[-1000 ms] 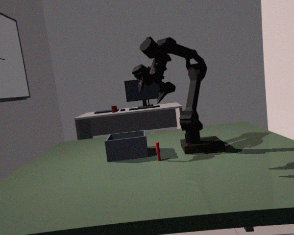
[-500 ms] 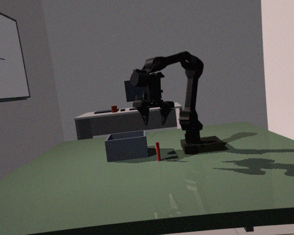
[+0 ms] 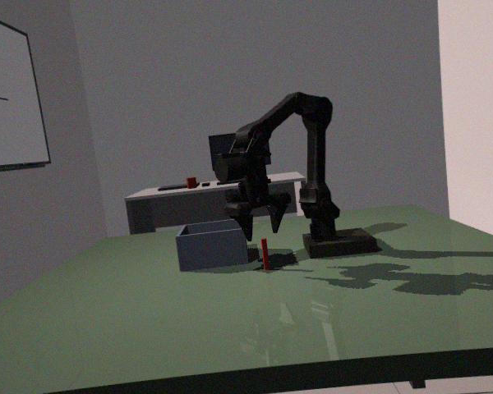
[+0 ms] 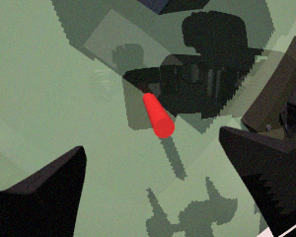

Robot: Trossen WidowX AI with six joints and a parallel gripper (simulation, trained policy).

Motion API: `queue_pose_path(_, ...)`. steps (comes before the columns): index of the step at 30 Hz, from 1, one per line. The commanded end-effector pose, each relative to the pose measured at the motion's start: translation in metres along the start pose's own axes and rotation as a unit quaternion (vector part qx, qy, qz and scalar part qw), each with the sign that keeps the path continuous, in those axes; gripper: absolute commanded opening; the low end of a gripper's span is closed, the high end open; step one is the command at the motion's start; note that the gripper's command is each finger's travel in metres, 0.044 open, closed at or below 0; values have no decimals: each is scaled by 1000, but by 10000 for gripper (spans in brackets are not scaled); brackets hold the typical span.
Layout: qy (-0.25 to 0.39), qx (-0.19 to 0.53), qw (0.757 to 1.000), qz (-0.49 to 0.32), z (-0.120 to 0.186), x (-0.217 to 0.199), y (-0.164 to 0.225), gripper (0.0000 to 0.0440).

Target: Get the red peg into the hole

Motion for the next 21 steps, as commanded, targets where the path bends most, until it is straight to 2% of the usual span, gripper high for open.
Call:
queue_pose_path(1,10,-10,1000,6,-17,0,-2,440)
queue_pose_path(11,13,-30,999,21,-59,1,-6,432)
queue_pose_path(13,17,-31,999,25,-65,0,-6,398)
queue_pose_path(21,41,-31,998,25,-82,-5,-8,188)
Point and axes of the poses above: the point midway between the two fingers, 35 mm back from their tips, its own z axis back along the fingers, its own x axis across the jaws, y = z × x, the point moved 3 cm from there along z, back along the fingers, and after that the axes turned 8 degrees about -z, right-handed, at the moved point
